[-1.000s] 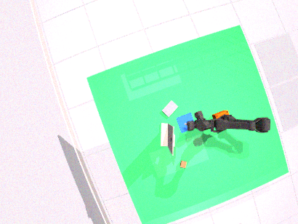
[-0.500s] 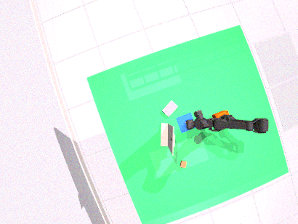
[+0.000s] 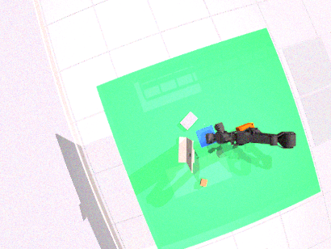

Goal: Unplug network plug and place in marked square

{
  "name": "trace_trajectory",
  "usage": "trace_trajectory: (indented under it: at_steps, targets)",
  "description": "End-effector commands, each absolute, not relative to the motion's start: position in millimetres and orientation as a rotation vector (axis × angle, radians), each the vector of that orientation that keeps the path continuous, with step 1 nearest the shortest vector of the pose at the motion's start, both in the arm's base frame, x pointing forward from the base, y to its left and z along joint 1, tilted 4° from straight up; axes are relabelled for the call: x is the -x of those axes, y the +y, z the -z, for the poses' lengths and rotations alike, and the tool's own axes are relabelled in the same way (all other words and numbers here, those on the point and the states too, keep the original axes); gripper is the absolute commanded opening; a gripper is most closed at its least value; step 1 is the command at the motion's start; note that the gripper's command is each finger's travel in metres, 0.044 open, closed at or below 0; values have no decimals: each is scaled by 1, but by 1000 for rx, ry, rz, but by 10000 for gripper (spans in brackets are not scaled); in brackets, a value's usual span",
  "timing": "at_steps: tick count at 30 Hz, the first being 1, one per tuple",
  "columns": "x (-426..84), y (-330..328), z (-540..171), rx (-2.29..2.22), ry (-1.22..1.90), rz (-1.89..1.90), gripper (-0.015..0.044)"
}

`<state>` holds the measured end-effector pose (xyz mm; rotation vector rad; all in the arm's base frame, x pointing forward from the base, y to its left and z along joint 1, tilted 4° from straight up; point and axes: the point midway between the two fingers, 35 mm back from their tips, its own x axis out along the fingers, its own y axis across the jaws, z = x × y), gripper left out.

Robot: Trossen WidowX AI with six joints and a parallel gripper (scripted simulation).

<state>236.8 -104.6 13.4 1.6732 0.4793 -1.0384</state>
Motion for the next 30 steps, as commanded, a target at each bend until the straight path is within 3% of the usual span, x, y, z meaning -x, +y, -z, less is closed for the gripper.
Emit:
trace_trajectory:
  at_steps: [1,30]
  targets:
    - [-235,-103,-6,-1675,489,1045,0]
    - [-233,-100,22,-1676,489,1045,0]
